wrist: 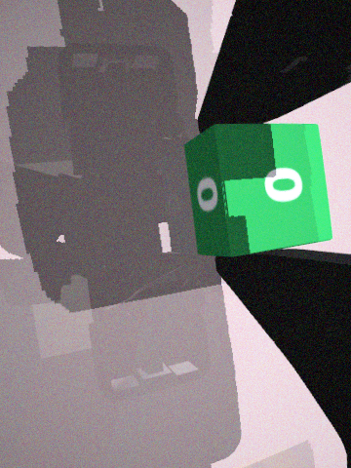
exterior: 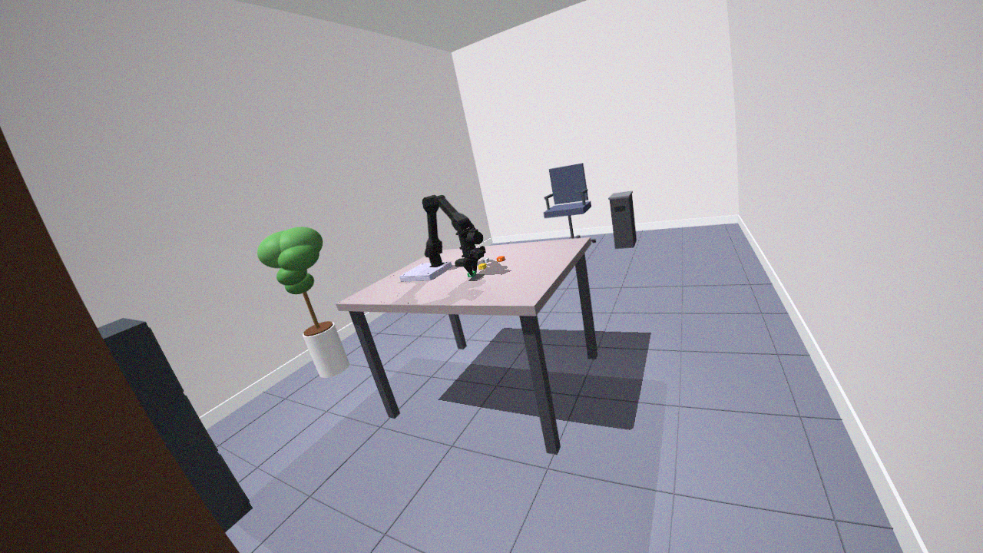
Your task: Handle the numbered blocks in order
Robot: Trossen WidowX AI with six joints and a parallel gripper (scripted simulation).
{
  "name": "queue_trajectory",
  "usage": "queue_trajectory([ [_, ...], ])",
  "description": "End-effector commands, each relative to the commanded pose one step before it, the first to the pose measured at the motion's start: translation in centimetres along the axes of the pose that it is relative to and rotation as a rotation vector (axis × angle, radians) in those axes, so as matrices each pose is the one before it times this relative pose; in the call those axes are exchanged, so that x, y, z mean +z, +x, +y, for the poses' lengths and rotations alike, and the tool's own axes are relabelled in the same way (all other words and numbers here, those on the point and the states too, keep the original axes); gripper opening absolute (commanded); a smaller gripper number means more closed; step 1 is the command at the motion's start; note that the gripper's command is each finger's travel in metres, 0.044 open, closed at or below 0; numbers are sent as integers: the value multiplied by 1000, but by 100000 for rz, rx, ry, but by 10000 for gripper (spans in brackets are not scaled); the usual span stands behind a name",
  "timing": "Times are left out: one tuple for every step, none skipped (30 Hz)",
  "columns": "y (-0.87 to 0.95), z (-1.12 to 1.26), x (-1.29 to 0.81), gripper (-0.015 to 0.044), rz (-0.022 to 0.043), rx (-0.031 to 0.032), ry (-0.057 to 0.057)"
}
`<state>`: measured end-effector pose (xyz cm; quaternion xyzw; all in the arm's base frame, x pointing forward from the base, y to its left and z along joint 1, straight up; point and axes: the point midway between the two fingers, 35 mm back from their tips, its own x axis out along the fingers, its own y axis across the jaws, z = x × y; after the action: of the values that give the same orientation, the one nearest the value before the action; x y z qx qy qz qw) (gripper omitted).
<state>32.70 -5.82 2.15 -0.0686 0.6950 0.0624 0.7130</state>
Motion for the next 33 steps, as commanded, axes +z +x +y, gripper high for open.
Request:
queue_trajectory([
  [260, -18, -2, 120, 226, 23, -276],
  [0, 0, 0, 120, 0, 0, 0],
  [0, 0, 0, 120, 0, 0, 0],
  [0, 0, 0, 120, 0, 0, 0],
  [0, 0, 0, 120, 0, 0, 0],
  [0, 0, 0, 120, 0, 0, 0],
  [0, 0, 0, 146, 0, 0, 0],
  [0, 0, 0, 173, 0, 0, 0],
  [0, 0, 0, 199, 0, 0, 0],
  [0, 0, 0, 225, 0, 0, 0],
  [0, 0, 0, 251, 0, 0, 0],
  [0, 0, 0, 278, 0, 0, 0],
  [0, 0, 0, 304, 0, 0, 0],
  [0, 0, 0, 330, 0, 0, 0],
  [0, 0, 0, 356, 0, 0, 0],
  [0, 0, 0, 383, 0, 0, 0],
  [0, 0, 0, 400, 0, 0, 0],
  [0, 0, 0, 400, 0, 0, 0],
  [0, 0, 0, 400, 0, 0, 0],
  [-286, -7, 17, 400, -3, -1, 0],
  [-863, -13, 35, 400, -6, -2, 0],
  [-1307, -2, 5, 400, -5, -2, 0],
  [-878, 11, -28, 400, -1, 0, 0],
  [-294, 6, -15, 400, 0, 0, 0],
  [0, 0, 0, 400, 0, 0, 0],
  [0, 0, 0, 400, 0, 0, 0],
  [0, 0, 0, 400, 0, 0, 0],
  [-262, -14, 37, 374, -4, -1, 0],
  [-790, -37, 96, 347, -9, -3, 0],
  [-1330, -42, 111, 321, -11, -4, 0],
  [-1624, -19, 50, 295, -7, -2, 0],
  [-1638, 16, -42, 269, 1, 1, 0],
  [-1363, 40, -105, 243, 7, 3, 0],
])
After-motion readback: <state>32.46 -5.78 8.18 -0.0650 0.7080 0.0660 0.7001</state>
